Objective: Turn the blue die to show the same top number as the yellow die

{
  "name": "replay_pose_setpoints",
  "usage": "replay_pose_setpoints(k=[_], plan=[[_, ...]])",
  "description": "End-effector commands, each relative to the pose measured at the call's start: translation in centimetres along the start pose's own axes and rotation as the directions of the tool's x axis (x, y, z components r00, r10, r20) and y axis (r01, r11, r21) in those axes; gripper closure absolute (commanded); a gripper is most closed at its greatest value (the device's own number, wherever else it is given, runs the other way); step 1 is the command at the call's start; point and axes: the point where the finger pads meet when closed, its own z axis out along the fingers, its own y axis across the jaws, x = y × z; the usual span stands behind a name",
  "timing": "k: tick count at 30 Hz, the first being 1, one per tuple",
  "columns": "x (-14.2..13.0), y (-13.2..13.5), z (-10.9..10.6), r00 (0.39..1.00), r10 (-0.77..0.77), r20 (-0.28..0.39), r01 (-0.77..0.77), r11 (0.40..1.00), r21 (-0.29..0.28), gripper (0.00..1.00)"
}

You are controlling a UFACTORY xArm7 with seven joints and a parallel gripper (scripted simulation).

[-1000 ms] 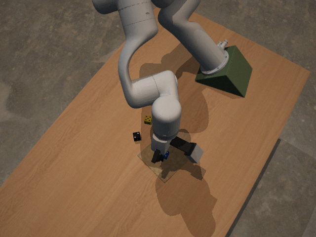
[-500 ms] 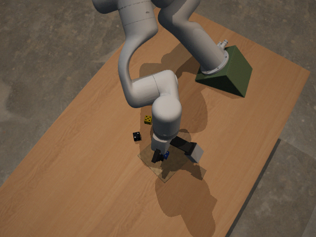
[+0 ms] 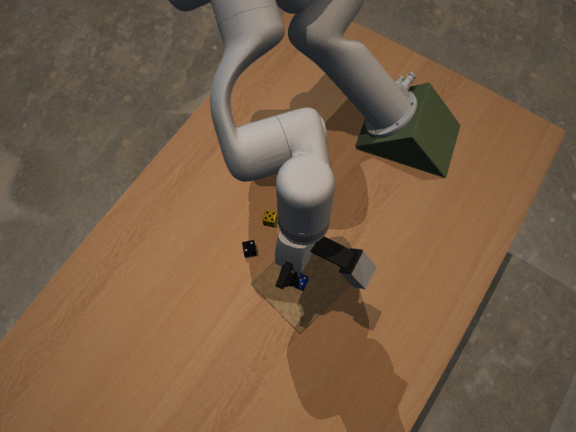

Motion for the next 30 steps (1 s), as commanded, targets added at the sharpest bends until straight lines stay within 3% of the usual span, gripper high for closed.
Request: replay_pose_setpoints(k=[1,9,30], plan=[[-0.1,0.0,-2.8,1.000,0.000,-0.001,0.000,1.000,-0.003,0.00],[-0.1,0.0,-4.0,1.000,0.000,-0.001,0.000,1.000,-0.003,0.00],[-0.1,0.0,-4.0,1.000,0.000,-0.001,0.000,1.000,-0.003,0.00]])
